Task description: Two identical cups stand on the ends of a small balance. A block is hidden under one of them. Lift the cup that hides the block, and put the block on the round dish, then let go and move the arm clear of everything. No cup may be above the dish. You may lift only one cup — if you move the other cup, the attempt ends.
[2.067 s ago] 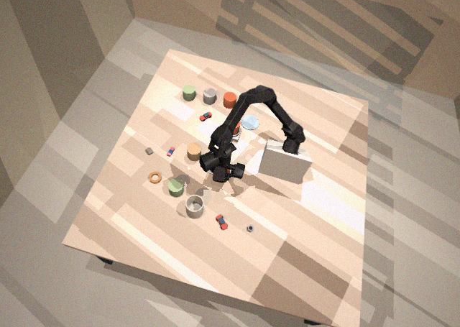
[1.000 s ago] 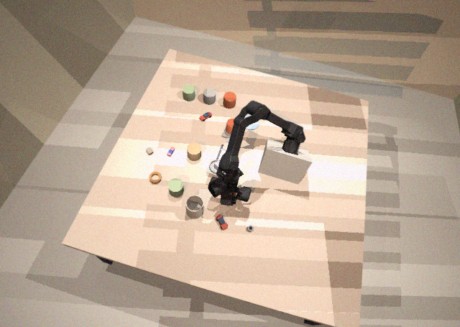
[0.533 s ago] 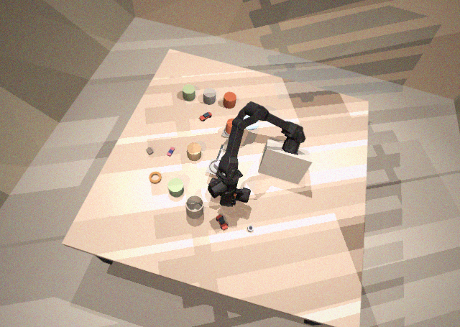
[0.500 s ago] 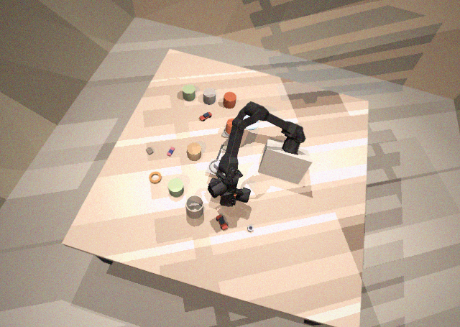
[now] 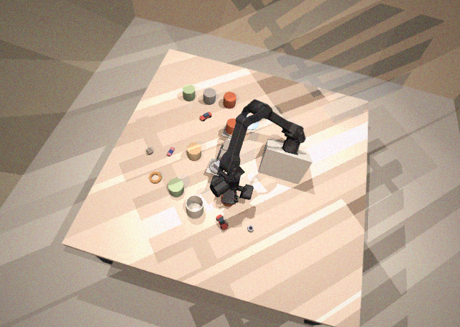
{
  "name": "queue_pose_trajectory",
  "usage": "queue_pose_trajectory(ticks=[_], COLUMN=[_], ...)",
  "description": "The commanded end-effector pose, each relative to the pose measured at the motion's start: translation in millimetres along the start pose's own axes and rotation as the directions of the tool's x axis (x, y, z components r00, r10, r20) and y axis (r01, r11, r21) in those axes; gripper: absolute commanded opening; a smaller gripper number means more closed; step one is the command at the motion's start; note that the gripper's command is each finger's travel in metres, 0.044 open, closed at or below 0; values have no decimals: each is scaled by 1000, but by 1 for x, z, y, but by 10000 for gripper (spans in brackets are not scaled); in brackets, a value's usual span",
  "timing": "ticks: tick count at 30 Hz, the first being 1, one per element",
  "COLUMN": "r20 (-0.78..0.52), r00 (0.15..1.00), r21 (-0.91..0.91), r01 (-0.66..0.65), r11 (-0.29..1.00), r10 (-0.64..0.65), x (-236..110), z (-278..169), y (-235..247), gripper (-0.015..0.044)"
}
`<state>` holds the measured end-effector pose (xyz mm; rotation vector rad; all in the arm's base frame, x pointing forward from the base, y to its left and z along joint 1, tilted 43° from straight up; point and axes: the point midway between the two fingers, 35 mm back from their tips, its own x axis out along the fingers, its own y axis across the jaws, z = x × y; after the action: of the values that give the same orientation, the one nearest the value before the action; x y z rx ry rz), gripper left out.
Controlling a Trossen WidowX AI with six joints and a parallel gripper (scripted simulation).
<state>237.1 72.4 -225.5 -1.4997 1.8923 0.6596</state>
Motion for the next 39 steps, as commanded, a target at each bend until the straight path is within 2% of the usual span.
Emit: queue_pose_trajectory(ticks=[1,5,12,29,35,39], r20=[28,28,31,22,18,18], r00=[999,999,999,999,1000,1000], r21=[16,16,104,511,527,528], r01=[21,21,19,10,10,11], r11=[1000,1000,994,859,850,849], r10=[-22,-22,-22,-24,-24,-24], x=[-26,-26,-37,-76,-77,-62], z=[4,4,-11,-109,-115,-115], y=[-6,-6,-23,-90,-93,-93], gripper=[440,440,260,260,260,260])
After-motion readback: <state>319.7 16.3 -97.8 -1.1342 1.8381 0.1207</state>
